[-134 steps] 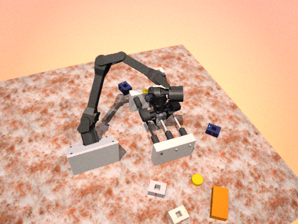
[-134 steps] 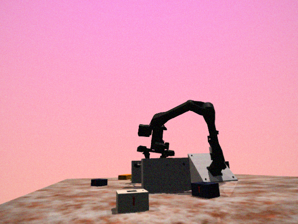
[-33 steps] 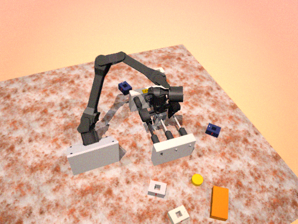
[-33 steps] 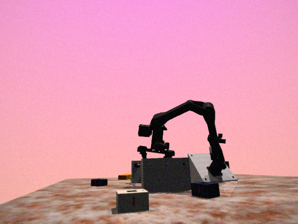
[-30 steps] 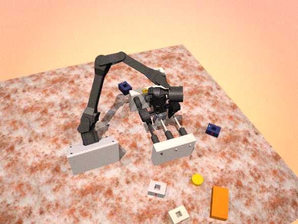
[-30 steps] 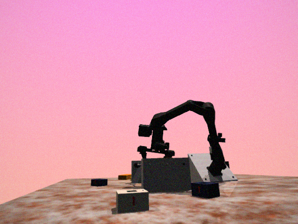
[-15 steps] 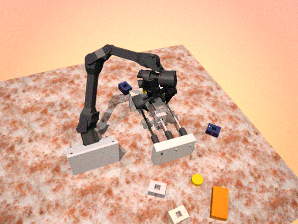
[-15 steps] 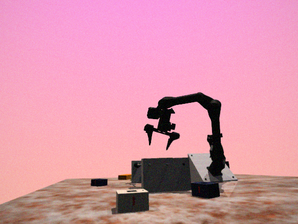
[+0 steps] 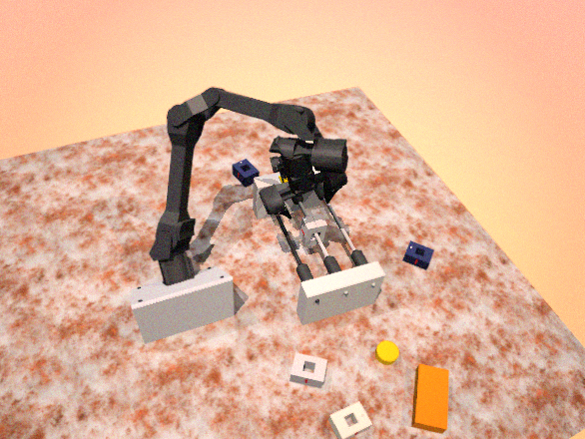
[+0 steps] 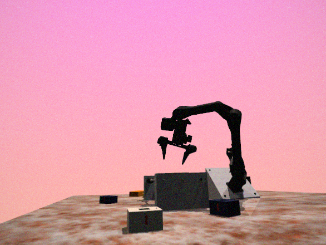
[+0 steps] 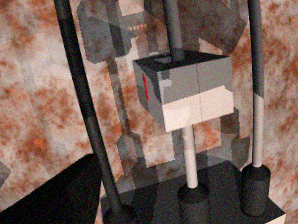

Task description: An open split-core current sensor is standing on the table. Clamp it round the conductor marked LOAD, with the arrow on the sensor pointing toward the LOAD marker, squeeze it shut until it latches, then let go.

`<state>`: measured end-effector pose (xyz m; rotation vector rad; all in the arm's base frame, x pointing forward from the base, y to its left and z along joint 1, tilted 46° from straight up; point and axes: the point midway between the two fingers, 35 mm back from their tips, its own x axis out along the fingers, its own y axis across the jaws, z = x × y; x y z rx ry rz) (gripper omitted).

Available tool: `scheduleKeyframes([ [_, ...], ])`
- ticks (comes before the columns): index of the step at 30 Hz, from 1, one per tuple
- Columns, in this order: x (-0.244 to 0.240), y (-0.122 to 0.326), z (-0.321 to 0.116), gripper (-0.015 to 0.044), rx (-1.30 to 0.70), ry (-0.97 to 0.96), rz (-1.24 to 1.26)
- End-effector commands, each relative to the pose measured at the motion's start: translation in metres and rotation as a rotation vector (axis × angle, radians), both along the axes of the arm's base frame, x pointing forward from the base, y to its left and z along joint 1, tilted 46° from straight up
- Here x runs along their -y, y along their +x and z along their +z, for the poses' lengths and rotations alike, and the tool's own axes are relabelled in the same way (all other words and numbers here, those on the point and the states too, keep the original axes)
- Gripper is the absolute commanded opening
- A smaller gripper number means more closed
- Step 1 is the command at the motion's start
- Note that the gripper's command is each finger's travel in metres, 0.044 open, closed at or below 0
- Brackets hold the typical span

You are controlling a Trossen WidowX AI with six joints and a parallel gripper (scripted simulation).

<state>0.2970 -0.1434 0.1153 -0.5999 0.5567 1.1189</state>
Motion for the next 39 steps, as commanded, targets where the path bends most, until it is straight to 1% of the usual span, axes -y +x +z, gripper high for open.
scheduleKeyframes([
  [1,0.000,0.000,0.001,0.0440,0.004,-0.002,0.002],
  [25,-0.001,0.000,0.001,0.0440,-0.010,0.000,-0.007],
  [27,-0.007,-0.002,0.004,0.0440,-0.087,-0.004,-0.067],
  [31,-0.023,-0.008,0.016,0.0440,-0.300,-0.024,-0.278],
  [35,-0.038,-0.015,0.026,0.0440,-0.468,-0.043,-0.529],
  [39,-0.050,-0.023,0.037,0.0440,-0.589,-0.041,-0.812],
])
